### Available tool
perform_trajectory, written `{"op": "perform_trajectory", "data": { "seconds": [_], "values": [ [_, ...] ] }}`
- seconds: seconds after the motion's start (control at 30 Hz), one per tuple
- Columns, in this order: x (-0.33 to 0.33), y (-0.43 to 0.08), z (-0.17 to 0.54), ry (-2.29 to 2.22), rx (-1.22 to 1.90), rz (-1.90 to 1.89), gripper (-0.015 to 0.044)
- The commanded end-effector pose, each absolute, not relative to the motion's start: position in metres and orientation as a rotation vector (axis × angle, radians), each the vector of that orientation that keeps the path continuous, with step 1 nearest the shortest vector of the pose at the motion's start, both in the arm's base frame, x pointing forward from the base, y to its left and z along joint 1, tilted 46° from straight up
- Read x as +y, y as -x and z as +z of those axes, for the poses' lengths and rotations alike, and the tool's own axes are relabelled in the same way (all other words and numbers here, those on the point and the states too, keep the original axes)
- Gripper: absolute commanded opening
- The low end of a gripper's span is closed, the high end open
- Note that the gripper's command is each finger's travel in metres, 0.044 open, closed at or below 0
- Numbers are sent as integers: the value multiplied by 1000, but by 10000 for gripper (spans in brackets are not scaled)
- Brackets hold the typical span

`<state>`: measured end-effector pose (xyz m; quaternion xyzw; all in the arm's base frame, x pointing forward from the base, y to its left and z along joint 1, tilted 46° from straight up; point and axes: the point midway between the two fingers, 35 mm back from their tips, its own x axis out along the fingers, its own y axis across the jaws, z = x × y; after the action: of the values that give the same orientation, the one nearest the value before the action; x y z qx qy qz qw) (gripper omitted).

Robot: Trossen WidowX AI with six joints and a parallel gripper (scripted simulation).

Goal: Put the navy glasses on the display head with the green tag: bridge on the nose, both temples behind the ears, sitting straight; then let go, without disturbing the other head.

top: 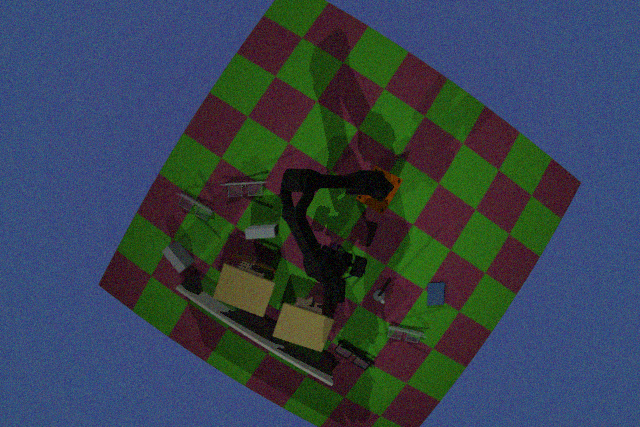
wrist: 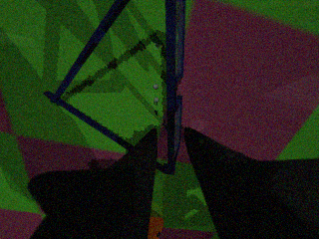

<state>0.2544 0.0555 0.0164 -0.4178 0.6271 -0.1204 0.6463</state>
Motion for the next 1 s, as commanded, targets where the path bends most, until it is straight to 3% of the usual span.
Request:
{"op": "perform_trajectory", "data": {
  "seconds": [0.0,0.37,0.97],
  "values": [
    [50,-255,13,960,1425,-275,120],
    [50,-254,8,960,1425,-276,120],
    [48,-254,9,957,1430,-275,0]
  ]
}}
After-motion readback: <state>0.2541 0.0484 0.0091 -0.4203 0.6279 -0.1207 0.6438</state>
